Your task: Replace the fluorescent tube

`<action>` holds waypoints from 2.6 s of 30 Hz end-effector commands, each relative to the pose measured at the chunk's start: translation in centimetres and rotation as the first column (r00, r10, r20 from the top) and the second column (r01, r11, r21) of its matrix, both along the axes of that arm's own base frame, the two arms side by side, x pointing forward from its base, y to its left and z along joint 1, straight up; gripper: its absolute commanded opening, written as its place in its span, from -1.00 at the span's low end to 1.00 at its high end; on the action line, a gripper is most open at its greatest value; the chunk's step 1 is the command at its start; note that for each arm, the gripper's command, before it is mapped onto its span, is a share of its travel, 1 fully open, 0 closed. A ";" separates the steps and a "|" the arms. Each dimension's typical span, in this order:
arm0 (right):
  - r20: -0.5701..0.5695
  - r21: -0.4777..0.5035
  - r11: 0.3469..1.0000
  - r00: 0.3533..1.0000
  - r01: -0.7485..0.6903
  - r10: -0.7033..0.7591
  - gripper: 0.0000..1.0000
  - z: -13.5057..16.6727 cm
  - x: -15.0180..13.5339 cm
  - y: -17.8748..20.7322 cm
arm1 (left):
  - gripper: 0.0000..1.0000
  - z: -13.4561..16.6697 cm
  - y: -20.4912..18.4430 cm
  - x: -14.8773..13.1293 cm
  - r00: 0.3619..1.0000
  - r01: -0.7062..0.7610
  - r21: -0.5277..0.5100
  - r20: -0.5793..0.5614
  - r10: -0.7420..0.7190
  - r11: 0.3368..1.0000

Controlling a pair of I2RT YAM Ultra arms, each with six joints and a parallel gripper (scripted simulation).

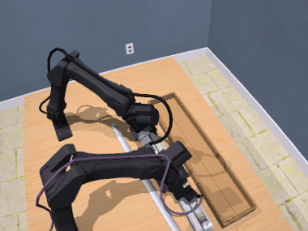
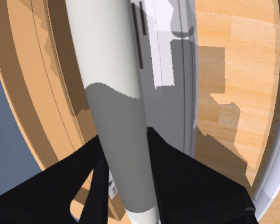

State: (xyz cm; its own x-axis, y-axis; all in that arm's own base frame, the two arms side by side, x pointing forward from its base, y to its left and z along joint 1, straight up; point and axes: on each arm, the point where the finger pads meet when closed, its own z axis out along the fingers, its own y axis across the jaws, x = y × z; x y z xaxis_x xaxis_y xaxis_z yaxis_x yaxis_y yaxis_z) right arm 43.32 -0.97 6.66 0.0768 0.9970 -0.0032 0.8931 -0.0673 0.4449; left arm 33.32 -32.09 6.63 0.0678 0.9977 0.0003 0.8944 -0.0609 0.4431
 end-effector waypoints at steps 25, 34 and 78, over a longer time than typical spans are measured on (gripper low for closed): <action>-0.193 0.028 1.000 0.981 -0.002 0.008 -0.78 0.9 0.6 -0.1 | -0.78 0.9 -0.2 0.3 0.973 0.007 -0.005 -0.229 -0.008 1.000; -0.243 0.033 0.999 0.970 -0.003 0.011 -0.78 1.2 1.0 -0.1 | -0.78 1.0 -0.4 0.6 0.960 0.004 -0.009 -0.278 -0.006 1.000; -0.216 0.029 1.000 0.976 0.005 0.002 -0.02 3.0 2.3 -0.2 | -0.02 2.1 -1.2 1.4 0.963 -0.004 -0.037 -0.268 -0.006 0.999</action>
